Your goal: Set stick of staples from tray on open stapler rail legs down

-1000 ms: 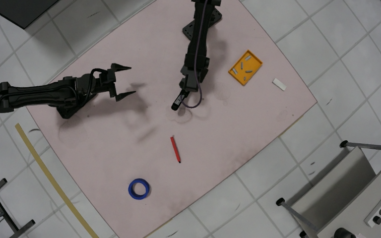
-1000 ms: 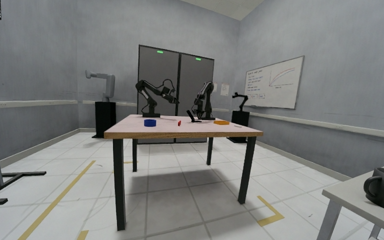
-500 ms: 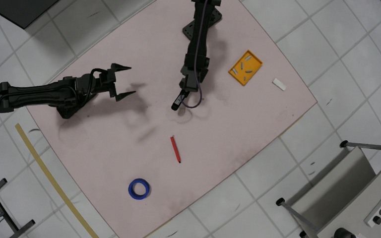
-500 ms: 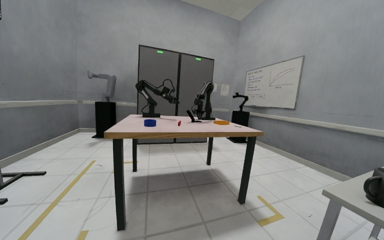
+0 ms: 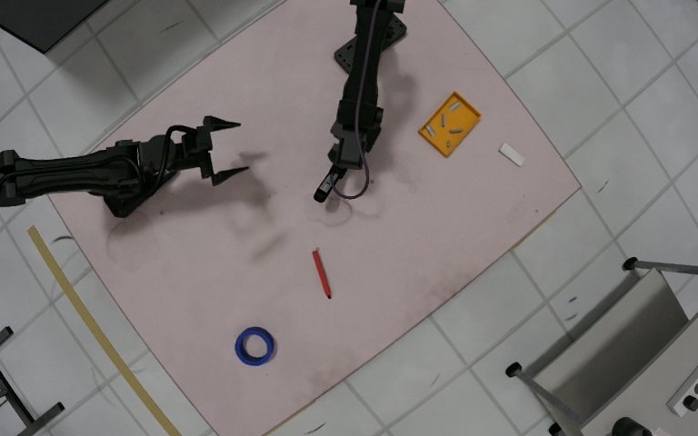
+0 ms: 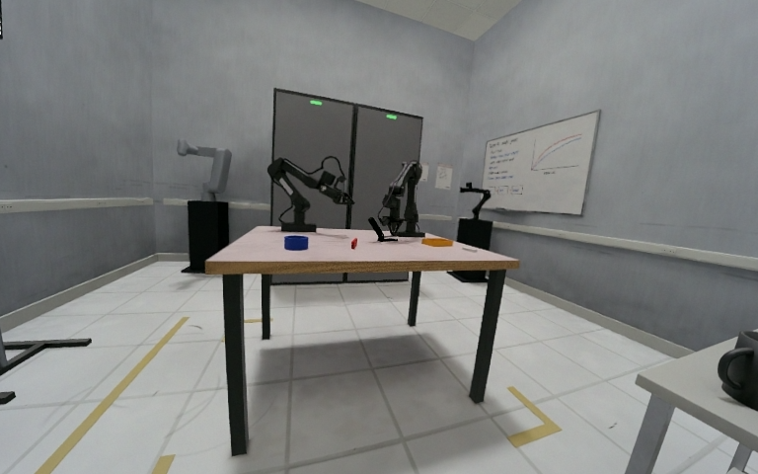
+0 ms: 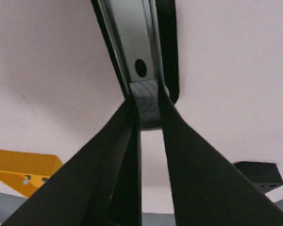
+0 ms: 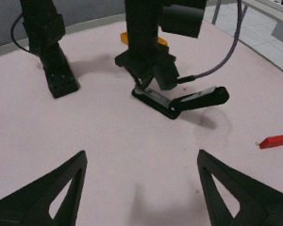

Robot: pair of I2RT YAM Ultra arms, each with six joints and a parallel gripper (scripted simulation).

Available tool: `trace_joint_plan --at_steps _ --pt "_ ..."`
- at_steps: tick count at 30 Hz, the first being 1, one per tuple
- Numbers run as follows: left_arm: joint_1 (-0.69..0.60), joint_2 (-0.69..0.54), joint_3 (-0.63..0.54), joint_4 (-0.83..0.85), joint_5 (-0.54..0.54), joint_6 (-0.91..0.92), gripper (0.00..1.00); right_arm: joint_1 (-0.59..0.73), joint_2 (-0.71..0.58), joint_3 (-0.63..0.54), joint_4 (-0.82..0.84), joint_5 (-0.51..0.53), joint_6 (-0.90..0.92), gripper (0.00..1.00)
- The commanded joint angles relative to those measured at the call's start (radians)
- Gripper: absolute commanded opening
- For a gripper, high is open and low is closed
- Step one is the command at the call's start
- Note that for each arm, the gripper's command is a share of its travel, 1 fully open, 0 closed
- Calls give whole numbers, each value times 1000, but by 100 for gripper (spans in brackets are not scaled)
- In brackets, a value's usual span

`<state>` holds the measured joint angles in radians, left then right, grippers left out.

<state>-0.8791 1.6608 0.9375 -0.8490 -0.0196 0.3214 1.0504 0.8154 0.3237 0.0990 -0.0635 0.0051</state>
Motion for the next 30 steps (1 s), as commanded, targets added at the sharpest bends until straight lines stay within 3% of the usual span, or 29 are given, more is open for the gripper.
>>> trace_joint_plan --at_steps 1,5,6,7,30 --pt "-11 20 29 -28 -15 -12 6 -2 -18 2 2 -2 -2 100" --pt "-11 21 29 -29 -15 -12 6 -2 -18 2 2 -2 -2 100" --pt "-11 21 29 -29 -15 -12 17 -2 -18 2 2 -2 -2 100" --pt "-13 8 33 -30 -15 -13 18 -2 -18 2 2 -2 -2 100" --pt "-25 -67 118 -141 -9 -20 18 -2 -18 2 2 -2 -2 100"
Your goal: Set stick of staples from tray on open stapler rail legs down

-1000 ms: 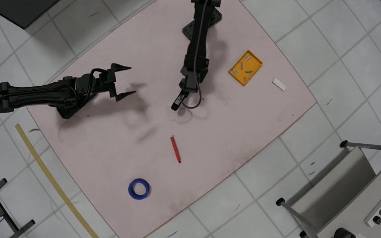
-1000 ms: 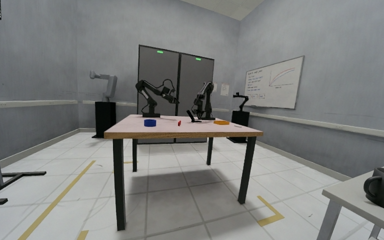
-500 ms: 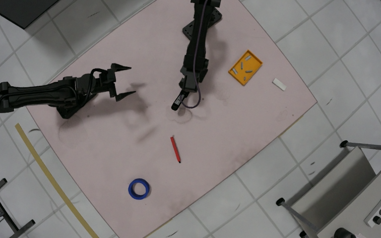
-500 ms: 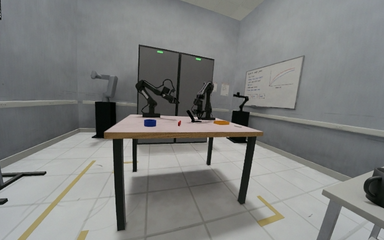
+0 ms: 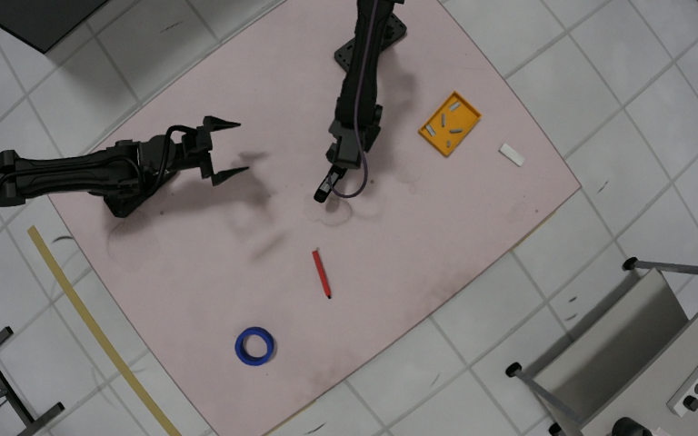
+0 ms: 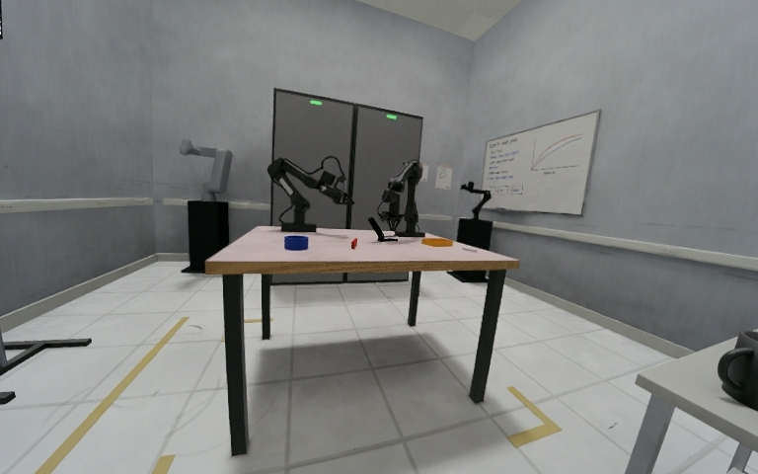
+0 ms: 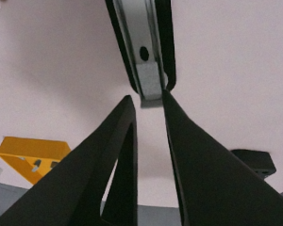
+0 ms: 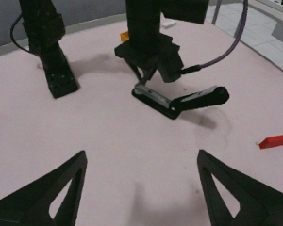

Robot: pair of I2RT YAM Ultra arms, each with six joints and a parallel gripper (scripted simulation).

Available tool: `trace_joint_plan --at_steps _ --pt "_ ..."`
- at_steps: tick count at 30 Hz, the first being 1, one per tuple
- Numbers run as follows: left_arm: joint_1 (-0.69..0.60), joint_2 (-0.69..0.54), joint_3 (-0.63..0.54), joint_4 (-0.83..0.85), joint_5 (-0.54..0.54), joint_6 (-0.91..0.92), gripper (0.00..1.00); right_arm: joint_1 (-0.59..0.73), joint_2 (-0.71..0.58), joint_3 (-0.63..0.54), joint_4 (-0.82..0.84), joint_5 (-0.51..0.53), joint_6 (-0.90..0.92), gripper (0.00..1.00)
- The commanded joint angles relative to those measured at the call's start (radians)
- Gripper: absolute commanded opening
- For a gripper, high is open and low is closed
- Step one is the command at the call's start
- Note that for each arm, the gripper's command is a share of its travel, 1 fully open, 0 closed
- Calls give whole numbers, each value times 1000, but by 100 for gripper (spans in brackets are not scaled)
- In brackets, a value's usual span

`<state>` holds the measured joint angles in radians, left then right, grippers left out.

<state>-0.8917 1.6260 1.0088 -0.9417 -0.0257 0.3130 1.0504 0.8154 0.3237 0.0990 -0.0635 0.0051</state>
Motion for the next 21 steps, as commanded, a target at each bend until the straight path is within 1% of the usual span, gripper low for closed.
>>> trace_joint_plan --at_steps 1,5,6,9,14,18,21 --pt "-13 -41 63 -72 -4 -12 18 -2 -18 2 2 -2 -2 100" --pt "-14 -72 133 -171 -3 -13 18 -2 -18 2 2 -2 -2 100" --pt "-5 -58 140 -187 -2 -5 18 -2 -18 2 2 -2 -2 100" --pt "3 -33 124 -178 -1 -2 18 -2 -18 2 2 -2 -2 100" --pt "9 -29 119 -176 -1 0 18 -2 -18 2 2 -2 -2 100" --pt "14 -68 94 -103 32 -40 64 -2 -18 2 2 -2 -2 100" --pt "29 -137 50 -15 65 -95 98 -2 -18 2 2 -2 -2 100"
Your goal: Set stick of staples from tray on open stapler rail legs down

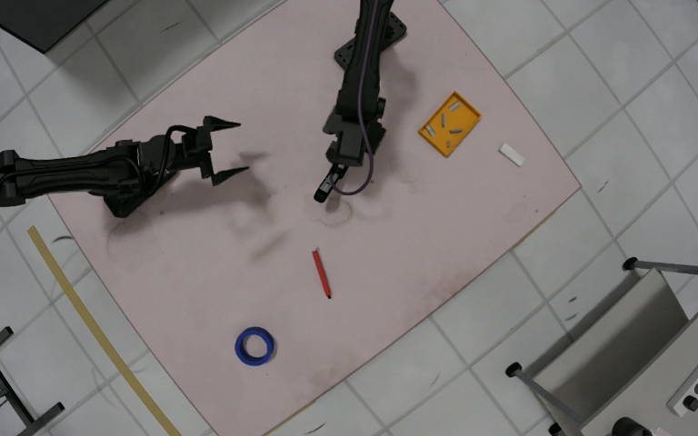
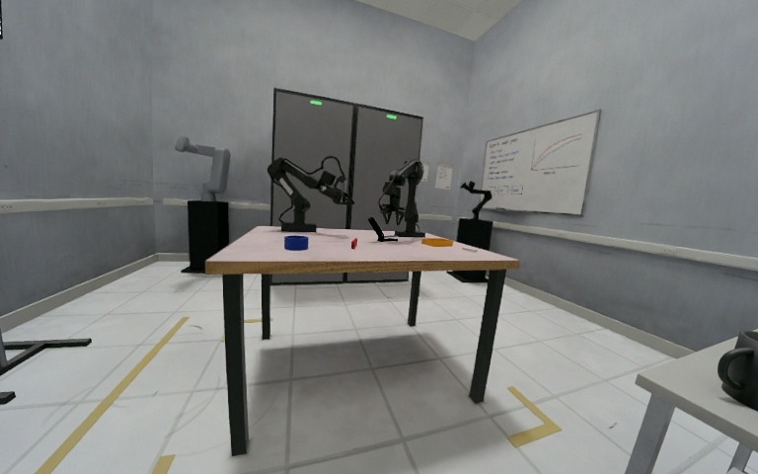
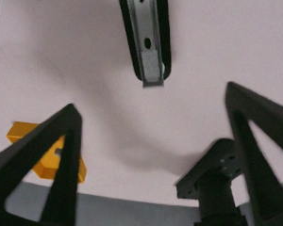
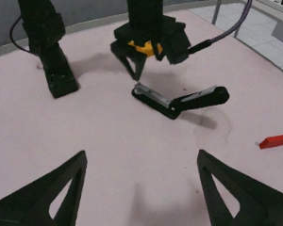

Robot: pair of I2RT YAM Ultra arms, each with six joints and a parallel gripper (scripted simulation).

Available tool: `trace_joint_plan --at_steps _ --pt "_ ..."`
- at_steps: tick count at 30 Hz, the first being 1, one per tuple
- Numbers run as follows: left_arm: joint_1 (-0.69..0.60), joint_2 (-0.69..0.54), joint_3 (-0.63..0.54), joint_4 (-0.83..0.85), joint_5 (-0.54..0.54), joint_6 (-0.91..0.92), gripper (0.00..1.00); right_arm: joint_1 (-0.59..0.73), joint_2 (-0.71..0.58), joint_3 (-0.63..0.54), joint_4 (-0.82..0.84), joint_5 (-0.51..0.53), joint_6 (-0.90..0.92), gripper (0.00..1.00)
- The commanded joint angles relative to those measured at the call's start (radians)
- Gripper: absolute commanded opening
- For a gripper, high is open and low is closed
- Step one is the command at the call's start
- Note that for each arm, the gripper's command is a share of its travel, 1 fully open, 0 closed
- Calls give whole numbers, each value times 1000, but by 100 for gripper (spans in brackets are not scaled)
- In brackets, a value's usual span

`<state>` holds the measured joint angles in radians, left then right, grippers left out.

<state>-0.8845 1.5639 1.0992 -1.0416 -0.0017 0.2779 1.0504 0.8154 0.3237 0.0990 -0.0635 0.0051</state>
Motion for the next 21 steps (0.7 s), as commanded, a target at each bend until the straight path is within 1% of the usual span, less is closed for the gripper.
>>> trace_joint_plan --at_steps 1,7,9,11,17,21 --pt "28 -107 -65 114 52 -78 100 -2 -18 2 2 -2 -2 100" --pt "56 -327 -236 276 85 -192 100 -2 -18 2 2 -2 -2 100" --pt "56 -327 -236 276 85 -192 100 -2 -18 2 2 -2 -2 100" --pt "53 -405 -298 346 86 -247 100 -2 -18 2 2 -2 -2 100" --pt "48 -621 -470 509 56 -385 100 -2 -18 2 2 -2 -2 100" --pt "28 -711 -545 575 27 -444 100 -2 -18 2 2 -2 -2 100"
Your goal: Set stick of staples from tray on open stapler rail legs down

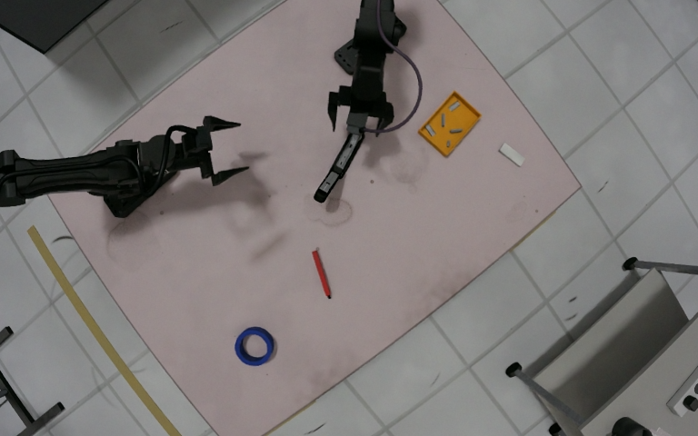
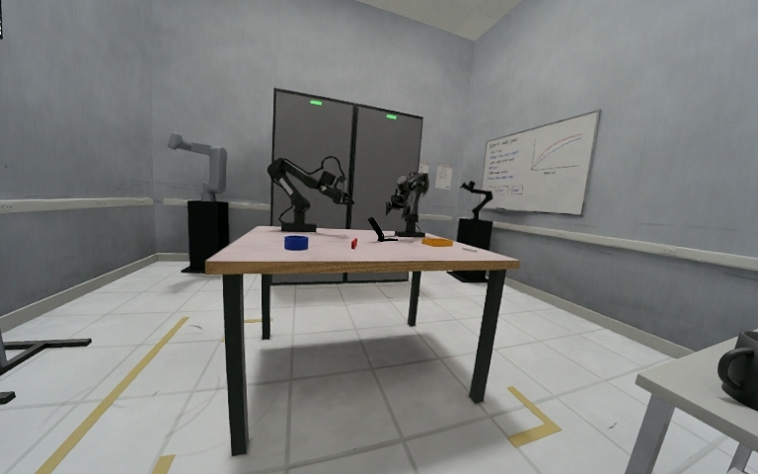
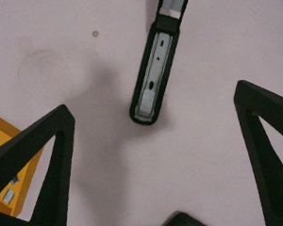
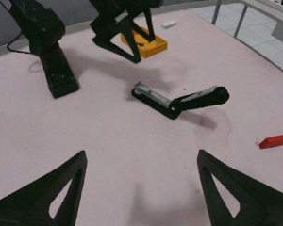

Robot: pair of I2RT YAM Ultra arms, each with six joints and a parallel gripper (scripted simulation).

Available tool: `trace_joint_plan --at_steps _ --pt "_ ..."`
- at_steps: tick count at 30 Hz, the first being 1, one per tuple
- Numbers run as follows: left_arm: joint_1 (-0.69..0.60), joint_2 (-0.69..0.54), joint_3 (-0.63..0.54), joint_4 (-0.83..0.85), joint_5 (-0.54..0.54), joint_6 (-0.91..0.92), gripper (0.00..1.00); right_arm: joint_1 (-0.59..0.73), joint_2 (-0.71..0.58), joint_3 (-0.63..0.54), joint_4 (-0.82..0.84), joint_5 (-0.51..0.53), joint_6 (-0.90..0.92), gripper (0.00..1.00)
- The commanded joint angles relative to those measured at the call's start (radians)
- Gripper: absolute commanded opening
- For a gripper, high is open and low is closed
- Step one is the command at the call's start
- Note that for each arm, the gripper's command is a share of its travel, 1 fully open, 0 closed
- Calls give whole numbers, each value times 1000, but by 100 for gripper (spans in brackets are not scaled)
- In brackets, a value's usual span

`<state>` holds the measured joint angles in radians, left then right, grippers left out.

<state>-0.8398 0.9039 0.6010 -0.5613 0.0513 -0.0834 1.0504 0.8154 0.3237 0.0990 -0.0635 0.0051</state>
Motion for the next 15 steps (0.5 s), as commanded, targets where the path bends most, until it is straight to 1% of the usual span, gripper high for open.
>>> trace_joint_plan --at_steps 1,3,8,15 --pt "-22 -74 -66 111 -35 -97 100 -2 -18 2 2 -2 -2 100" --pt "-35 -101 -91 131 -51 -114 100 -2 -18 2 2 -2 -2 100" --pt "-52 -123 -114 144 -68 -124 100 -2 -18 2 2 -2 -2 100" --pt "-57 -125 -118 129 -63 -115 100 -2 -18 2 2 -2 -2 100"
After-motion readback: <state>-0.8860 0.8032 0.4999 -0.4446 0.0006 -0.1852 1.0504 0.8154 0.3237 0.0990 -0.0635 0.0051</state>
